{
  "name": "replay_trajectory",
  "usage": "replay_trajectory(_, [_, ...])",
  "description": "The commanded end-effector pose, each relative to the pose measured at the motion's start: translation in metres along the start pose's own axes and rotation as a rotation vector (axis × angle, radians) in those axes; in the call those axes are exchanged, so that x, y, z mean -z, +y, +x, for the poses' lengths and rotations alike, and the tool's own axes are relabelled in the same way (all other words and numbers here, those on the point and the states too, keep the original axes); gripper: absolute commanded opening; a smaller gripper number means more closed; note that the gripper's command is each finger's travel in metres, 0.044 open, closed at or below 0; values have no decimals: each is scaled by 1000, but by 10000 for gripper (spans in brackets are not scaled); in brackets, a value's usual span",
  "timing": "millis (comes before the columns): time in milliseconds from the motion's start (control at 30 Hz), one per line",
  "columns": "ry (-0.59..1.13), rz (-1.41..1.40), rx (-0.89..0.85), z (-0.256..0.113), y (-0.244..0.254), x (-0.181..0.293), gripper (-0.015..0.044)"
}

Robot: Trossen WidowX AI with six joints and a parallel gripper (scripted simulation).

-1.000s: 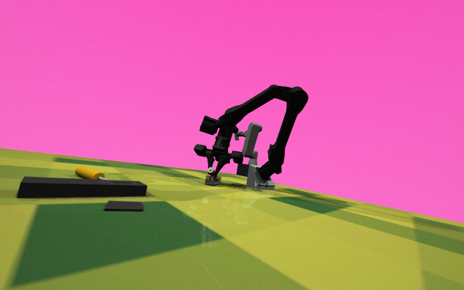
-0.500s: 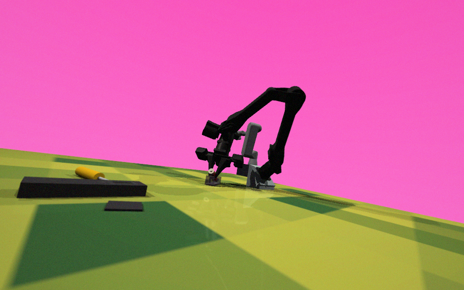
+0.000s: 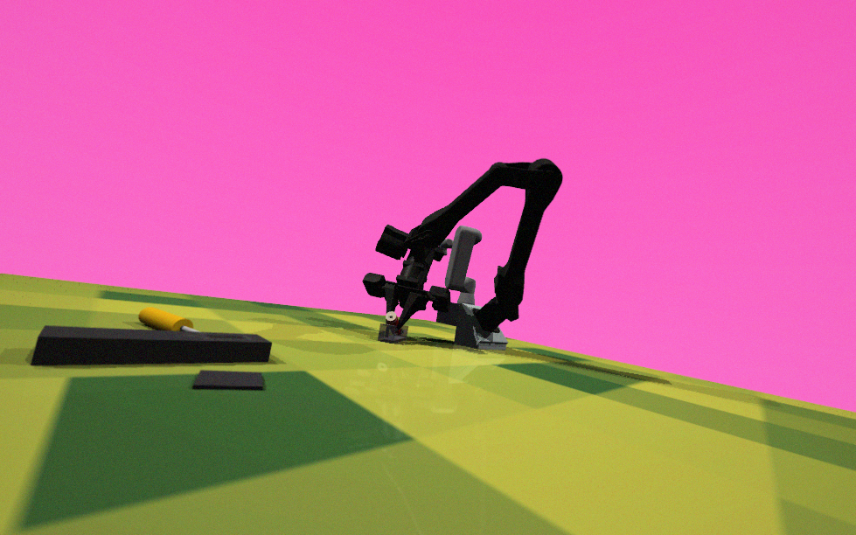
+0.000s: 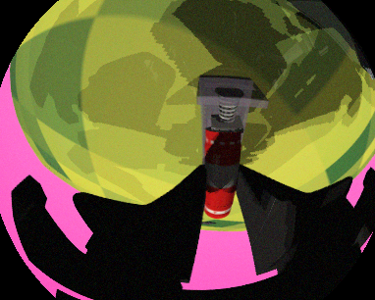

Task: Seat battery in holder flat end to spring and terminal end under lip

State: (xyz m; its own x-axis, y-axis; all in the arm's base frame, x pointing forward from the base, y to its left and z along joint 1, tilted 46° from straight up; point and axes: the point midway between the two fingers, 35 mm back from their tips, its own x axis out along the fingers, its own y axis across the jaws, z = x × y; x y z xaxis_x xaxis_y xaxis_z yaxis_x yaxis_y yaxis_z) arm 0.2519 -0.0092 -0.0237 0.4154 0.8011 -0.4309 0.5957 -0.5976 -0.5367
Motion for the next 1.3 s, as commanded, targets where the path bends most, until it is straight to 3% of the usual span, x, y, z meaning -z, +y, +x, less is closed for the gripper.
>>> replay_trajectory(0, [-2,8,-1,-1,-2,-7,68])
replay_trajectory(667, [-8,8,-23,-5,-2,-17,68])
replay_trajectory(1267, [-197,4,-6,4,-1,-14,68])
